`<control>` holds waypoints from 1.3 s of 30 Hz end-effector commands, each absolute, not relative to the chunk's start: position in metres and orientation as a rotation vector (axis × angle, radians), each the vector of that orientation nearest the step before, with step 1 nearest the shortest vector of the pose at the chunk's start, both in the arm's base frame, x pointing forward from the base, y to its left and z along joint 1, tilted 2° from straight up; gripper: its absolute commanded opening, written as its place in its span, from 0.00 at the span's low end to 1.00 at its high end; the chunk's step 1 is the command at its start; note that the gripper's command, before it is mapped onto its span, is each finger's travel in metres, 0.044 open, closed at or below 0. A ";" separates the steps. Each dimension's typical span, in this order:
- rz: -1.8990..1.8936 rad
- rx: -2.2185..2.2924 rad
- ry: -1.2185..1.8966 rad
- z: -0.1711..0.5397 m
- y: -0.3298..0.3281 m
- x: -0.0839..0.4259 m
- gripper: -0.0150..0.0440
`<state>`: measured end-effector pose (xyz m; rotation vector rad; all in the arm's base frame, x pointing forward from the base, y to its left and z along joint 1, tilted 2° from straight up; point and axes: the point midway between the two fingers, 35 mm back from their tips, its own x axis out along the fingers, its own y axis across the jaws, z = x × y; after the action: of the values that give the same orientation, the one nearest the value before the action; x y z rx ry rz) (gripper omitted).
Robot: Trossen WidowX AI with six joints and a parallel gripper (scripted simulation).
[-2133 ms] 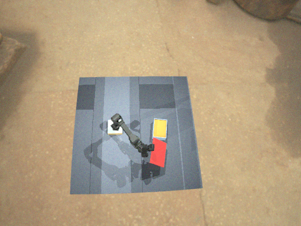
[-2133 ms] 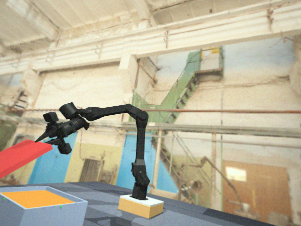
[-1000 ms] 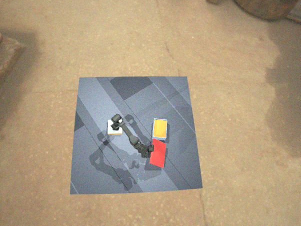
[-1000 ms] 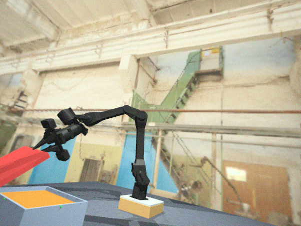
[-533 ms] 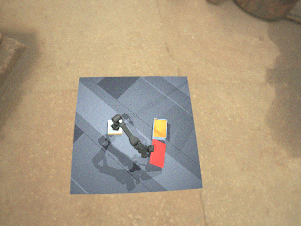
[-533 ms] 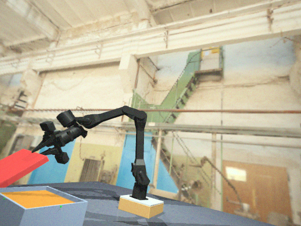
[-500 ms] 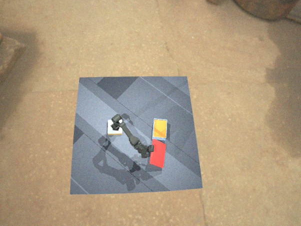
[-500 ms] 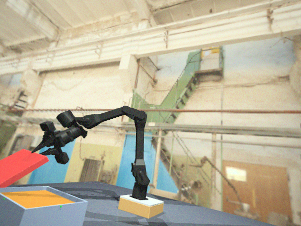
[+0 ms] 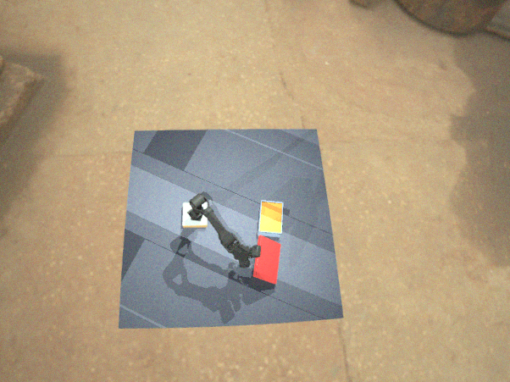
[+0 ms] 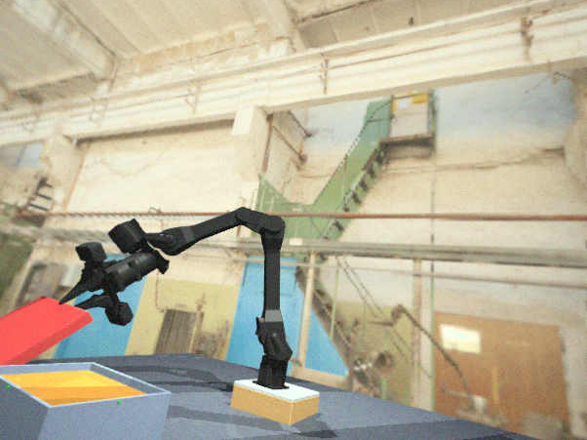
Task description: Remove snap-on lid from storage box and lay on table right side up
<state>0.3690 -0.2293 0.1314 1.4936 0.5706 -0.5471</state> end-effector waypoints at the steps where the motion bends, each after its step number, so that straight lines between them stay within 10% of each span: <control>1: -0.536 1.489 0.565 0.131 -0.230 0.370 0.25; 39: -0.536 1.489 0.566 0.100 -0.230 0.370 0.25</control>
<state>0.3686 -0.2293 0.1000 1.4940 0.5707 -0.5479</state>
